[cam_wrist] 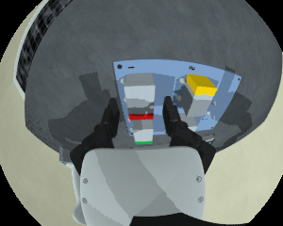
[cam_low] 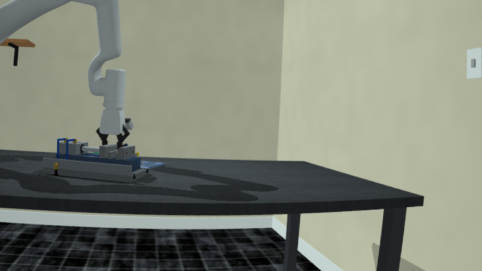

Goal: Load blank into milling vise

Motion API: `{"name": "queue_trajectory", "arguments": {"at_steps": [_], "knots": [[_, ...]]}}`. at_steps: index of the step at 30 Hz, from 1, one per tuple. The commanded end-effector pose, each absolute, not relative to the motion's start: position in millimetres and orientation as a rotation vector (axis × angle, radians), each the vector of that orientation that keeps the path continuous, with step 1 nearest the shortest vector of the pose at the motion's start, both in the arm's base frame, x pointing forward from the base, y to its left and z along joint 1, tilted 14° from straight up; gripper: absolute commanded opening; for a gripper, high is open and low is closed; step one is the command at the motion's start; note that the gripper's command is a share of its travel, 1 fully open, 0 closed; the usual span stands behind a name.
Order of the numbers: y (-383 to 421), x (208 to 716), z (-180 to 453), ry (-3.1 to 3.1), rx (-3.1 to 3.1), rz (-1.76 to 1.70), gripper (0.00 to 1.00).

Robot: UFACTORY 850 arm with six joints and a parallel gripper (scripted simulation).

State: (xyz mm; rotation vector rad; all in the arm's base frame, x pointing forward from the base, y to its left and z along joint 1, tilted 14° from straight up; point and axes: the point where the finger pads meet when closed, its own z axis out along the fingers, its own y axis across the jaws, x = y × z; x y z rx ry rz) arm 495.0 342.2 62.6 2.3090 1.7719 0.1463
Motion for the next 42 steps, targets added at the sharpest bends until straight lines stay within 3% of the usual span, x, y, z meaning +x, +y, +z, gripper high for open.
{"name": "queue_trajectory", "arguments": {"at_steps": [1,42], "knots": [[343,496,62,1.772,2.309,0.149,0.70],[341,499,50,1.772,2.309,0.149,0.70]]}}
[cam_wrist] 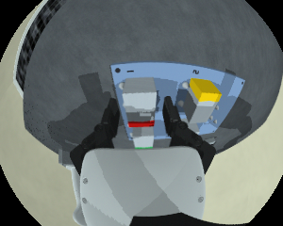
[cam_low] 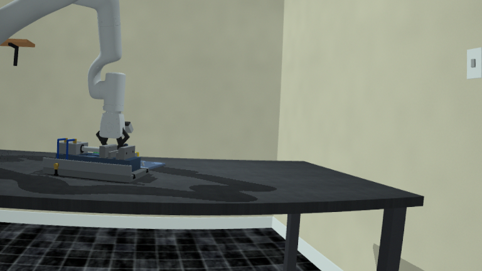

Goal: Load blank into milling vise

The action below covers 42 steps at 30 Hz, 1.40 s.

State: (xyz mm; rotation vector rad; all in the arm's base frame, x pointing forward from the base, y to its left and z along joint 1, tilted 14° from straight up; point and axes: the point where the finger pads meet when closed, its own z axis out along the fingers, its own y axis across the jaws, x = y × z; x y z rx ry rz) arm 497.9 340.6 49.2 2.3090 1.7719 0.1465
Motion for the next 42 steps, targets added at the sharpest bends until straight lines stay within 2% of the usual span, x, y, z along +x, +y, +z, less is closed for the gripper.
{"name": "queue_trajectory", "arguments": {"at_steps": [1,35,36,42], "knots": [[341.3,498.5,50.1,1.772,2.309,0.149,0.70],[341.6,498.0,52.3,1.772,2.309,0.149,0.70],[341.6,498.0,52.3,1.772,2.309,0.149,0.00],[341.6,498.0,52.3,1.772,2.309,0.149,0.00]]}}
